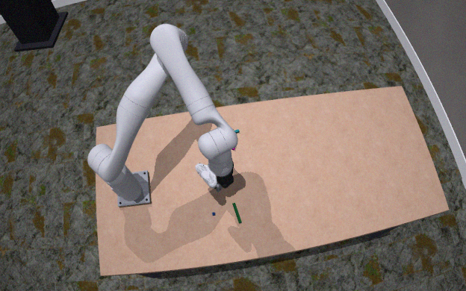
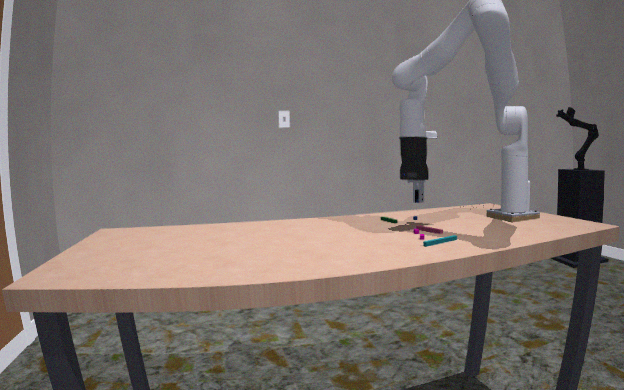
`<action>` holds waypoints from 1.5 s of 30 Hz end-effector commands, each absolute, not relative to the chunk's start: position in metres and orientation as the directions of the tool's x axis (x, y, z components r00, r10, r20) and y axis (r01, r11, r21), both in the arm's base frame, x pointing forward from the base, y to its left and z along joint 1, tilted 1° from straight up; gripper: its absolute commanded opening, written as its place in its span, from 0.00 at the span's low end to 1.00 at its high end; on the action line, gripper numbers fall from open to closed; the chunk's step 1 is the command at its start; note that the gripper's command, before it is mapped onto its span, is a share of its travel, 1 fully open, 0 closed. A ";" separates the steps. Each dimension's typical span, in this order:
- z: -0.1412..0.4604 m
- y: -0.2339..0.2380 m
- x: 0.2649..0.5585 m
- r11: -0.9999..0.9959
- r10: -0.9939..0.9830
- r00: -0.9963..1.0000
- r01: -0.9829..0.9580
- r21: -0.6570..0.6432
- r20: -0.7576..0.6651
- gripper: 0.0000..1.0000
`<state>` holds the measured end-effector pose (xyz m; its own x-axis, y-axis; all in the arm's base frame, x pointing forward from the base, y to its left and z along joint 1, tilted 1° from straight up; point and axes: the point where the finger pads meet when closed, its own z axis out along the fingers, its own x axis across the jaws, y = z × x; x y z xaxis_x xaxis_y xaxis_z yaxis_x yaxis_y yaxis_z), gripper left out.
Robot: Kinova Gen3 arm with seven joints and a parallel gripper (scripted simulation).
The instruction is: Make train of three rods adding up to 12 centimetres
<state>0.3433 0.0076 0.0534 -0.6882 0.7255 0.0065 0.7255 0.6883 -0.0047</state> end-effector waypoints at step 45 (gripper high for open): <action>0.004 0.004 0.339 0.683 0.731 -0.683 0.730 -0.016 0.009 0.24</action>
